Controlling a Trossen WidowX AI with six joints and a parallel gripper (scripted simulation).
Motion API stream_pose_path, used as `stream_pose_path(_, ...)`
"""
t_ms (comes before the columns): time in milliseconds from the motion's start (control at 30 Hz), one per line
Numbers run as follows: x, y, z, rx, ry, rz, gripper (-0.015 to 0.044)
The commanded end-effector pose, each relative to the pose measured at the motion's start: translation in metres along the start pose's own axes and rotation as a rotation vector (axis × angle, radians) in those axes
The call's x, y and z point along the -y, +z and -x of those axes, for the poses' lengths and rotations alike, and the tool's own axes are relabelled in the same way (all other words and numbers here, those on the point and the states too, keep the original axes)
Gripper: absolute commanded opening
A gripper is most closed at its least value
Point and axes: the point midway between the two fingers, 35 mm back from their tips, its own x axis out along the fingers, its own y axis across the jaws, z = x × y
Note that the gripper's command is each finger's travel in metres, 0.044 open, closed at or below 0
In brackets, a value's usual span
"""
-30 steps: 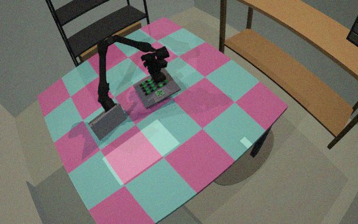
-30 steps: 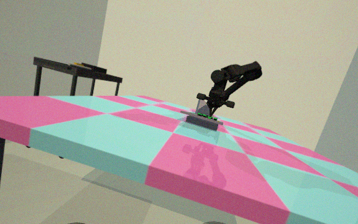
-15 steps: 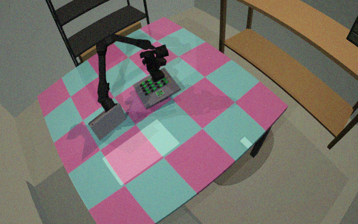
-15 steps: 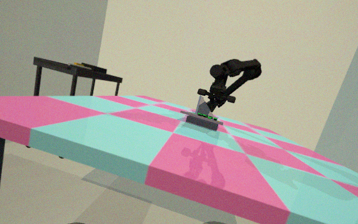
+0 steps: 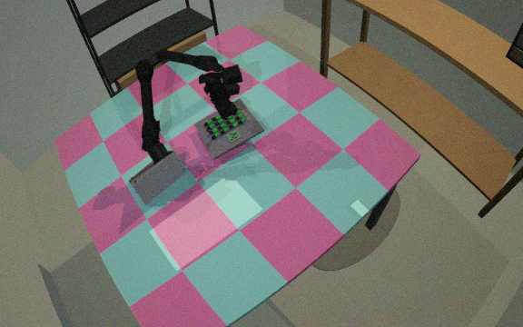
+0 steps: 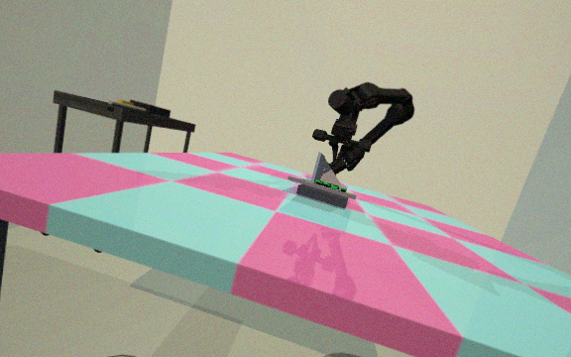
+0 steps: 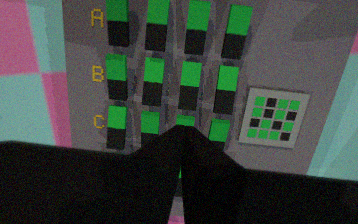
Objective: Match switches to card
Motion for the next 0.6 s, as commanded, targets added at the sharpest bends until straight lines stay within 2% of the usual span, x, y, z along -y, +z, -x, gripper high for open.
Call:
stream_pose_path(0,0.002,-0.003,-0.017,0.009,-0.003,0.009,0.0000)
stream_pose_path(100,0.002,-0.004,-0.035,0.022,-0.001,0.010,0.0000)
stream_pose_path(567,0.002,-0.004,-0.047,0.022,-0.001,0.010,0.0000)
